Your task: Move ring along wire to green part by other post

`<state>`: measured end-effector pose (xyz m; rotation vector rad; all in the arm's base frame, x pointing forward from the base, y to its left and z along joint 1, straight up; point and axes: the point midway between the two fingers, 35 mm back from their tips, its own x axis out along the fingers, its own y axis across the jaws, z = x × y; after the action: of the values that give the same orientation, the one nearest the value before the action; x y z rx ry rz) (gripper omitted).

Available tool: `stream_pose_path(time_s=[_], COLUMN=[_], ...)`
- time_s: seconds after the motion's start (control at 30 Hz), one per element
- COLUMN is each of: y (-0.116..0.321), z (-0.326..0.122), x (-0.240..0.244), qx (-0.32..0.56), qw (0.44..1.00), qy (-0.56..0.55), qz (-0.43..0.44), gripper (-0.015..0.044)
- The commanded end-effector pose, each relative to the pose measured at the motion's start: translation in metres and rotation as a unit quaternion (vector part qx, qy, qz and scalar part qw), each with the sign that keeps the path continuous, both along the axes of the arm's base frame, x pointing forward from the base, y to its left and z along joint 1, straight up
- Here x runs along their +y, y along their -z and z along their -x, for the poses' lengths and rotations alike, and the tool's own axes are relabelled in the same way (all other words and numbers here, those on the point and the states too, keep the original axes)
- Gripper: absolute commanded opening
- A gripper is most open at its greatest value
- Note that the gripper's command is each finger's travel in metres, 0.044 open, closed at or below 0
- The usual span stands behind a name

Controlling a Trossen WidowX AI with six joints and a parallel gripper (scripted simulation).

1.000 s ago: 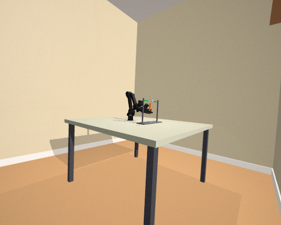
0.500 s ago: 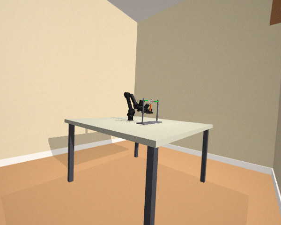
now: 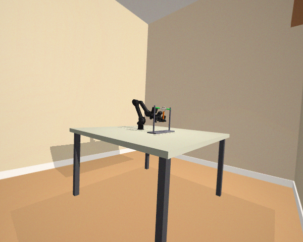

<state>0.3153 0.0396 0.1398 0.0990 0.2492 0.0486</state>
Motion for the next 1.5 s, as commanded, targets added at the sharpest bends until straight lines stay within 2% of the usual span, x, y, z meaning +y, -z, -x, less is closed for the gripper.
stream_pose_path(time_s=[0.0,0.8,1.47], y=[-0.004,-0.004,-0.004], z=[-0.001,0.0,0.0], x=[0.006,0.018,0.036], qx=[-0.003,-0.008,-0.01], qw=[1.0,0.999,0.998], qy=[0.005,-0.032,-0.045], qz=[-0.007,0.041,0.046], gripper=[-0.015,-0.015,-0.015])
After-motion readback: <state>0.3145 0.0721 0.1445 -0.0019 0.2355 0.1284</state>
